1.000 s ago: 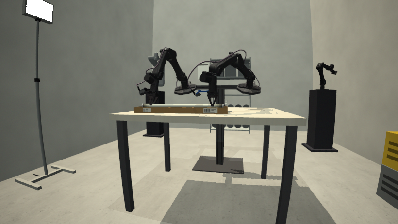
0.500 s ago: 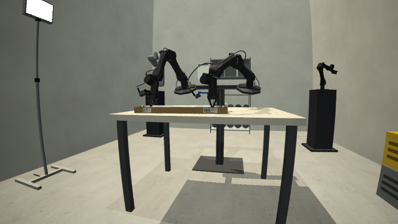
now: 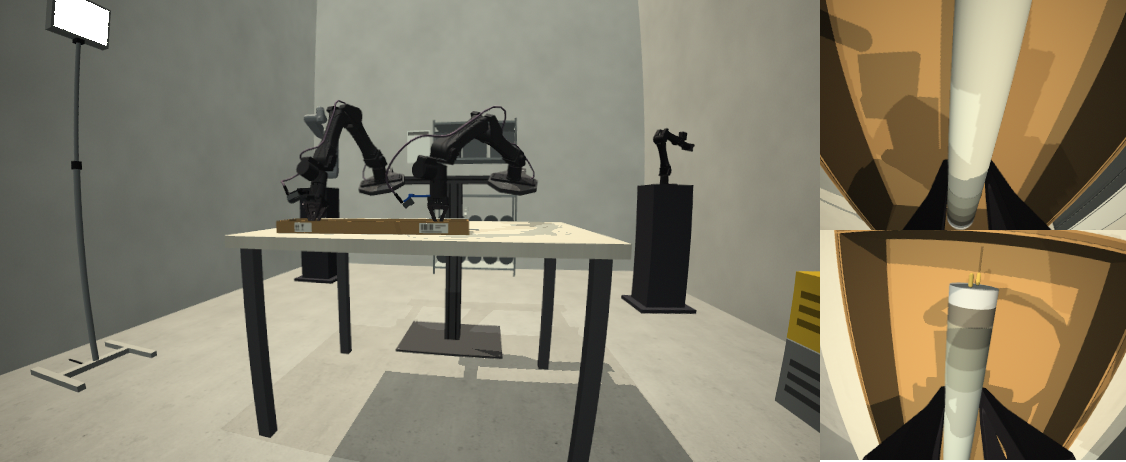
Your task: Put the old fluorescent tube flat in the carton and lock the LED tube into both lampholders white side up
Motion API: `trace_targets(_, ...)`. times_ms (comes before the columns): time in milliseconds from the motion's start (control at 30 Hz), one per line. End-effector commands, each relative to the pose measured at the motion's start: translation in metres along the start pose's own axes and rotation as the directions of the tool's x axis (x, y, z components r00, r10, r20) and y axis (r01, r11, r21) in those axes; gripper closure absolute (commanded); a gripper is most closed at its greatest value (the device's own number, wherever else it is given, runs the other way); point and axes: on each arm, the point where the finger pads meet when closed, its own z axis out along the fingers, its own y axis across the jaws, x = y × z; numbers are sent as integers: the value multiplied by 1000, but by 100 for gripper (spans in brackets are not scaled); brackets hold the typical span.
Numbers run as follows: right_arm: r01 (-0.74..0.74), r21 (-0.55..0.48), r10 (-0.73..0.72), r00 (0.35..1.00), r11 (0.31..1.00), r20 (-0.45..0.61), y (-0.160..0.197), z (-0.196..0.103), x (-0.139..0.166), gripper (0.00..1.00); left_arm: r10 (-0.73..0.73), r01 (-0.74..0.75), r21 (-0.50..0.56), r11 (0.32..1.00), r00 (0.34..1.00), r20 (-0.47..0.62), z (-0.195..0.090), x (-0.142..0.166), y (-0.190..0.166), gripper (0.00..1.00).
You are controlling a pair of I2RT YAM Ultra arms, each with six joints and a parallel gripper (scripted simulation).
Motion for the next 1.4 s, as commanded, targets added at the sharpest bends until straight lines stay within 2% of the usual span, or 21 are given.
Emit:
trace_targets(0,14,-71,-12,1000,997,28,27,0,-6,89,-6,7,-42,999,999,43,-8,-11,16,89)
trace_targets(100,15,-68,-13,1000,998,26,24,2,-4,89,-1,2,-32,999,999,37,-7,-10,13,89)
trace_targets(133,17,-84,-15,999,996,32,33,-5,-6,89,-6,8,-46,999,999,53,-26,-15,17,89)
trace_targets(167,20,-104,-16,999,994,37,41,-12,-9,89,-8,11,-52,999,998,58,-30,-16,19,89)
trace_targets(233,20,-104,-16,999,994,37,41,-12,-9,89,-8,11,-52,999,998,58,-30,-16,19,89)
trace_targets(267,13,-75,-11,1000,997,27,28,-4,-8,89,-3,4,-21,1000,1000,31,-12,-9,10,89)
trace_targets(300,17,-84,-14,999,996,33,33,-5,-8,89,5,-4,-21,1000,999,36,-10,-16,6,68)
trace_targets(400,17,-84,-14,999,996,33,33,-5,-8,89,-1,3,-37,999,999,47,-20,-16,13,68)
trace_targets(833,17,-84,-14,999,996,33,33,-5,-8,89,-1,3,-37,999,999,47,-20,-16,13,68)
trace_targets(867,17,-84,-14,999,996,33,33,-5,-8,68,-1,3,-37,999,999,47,-20,-16,13,68)
trace_targets(1367,15,-73,-13,999,997,29,29,-4,-7,68,-1,3,-37,999,999,47,-20,-16,13,68)
